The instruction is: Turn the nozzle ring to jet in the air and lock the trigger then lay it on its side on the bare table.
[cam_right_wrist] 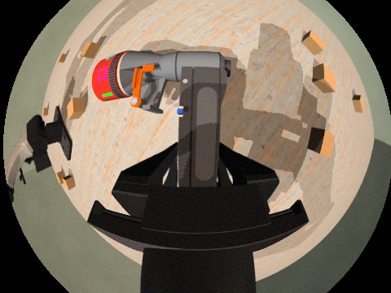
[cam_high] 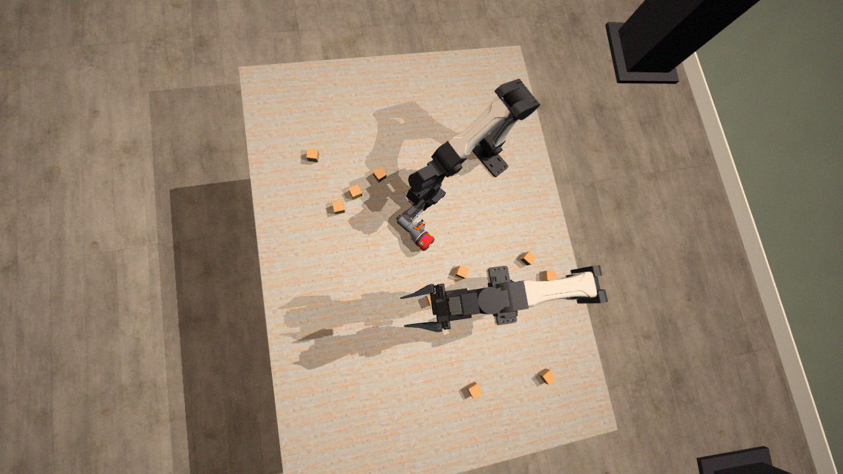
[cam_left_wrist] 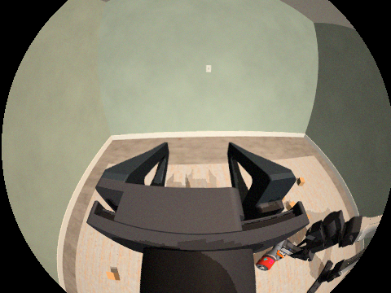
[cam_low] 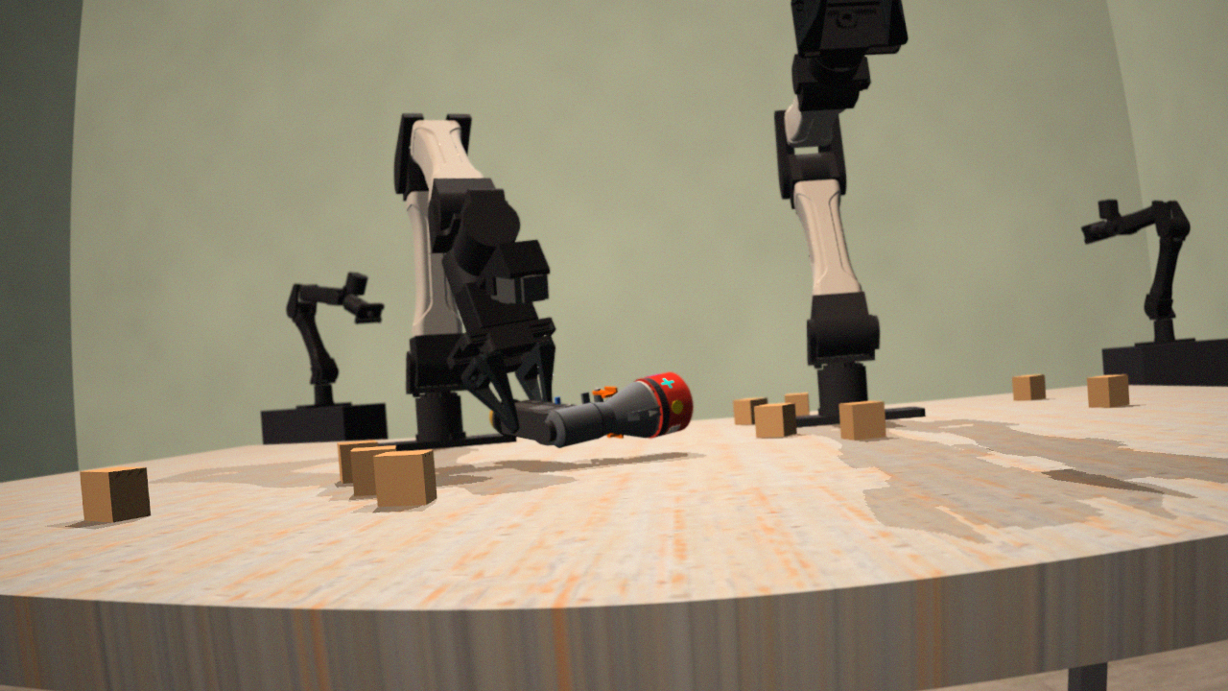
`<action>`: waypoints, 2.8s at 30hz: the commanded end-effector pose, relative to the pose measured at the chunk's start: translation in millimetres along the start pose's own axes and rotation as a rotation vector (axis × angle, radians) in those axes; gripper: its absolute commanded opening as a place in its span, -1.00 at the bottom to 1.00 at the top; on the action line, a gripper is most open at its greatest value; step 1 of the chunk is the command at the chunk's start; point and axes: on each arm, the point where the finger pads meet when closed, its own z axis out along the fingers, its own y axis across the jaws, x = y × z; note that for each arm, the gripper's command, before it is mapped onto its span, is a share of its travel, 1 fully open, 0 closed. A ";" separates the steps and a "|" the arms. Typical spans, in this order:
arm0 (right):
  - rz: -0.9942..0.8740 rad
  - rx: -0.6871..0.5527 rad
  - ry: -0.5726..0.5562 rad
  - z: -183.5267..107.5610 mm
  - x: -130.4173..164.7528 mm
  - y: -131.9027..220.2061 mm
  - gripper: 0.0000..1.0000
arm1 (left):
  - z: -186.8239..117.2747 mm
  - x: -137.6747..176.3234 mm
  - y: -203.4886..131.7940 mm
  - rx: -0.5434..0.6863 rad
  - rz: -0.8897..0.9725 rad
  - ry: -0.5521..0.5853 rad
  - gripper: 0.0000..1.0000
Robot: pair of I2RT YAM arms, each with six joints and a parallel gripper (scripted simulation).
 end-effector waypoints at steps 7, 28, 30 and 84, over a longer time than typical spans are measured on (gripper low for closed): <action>-0.012 0.000 -0.100 -10.2 -34.9 -0.5 -0.28 | -1.2 -21.7 -3.7 0.007 -0.002 -0.054 0.27; -0.016 0.001 -0.112 -13.5 -37.3 0.4 -0.28 | -1.2 -21.7 -3.7 0.007 -0.002 -0.054 0.27; -0.016 0.001 -0.111 -13.4 -37.2 0.4 -0.28 | -1.2 -21.7 -3.7 0.007 -0.002 -0.054 0.27; 0.020 0.624 -0.760 -24.9 -55.1 -26.7 -0.28 | -1.2 -21.7 -3.7 0.007 -0.002 -0.054 0.27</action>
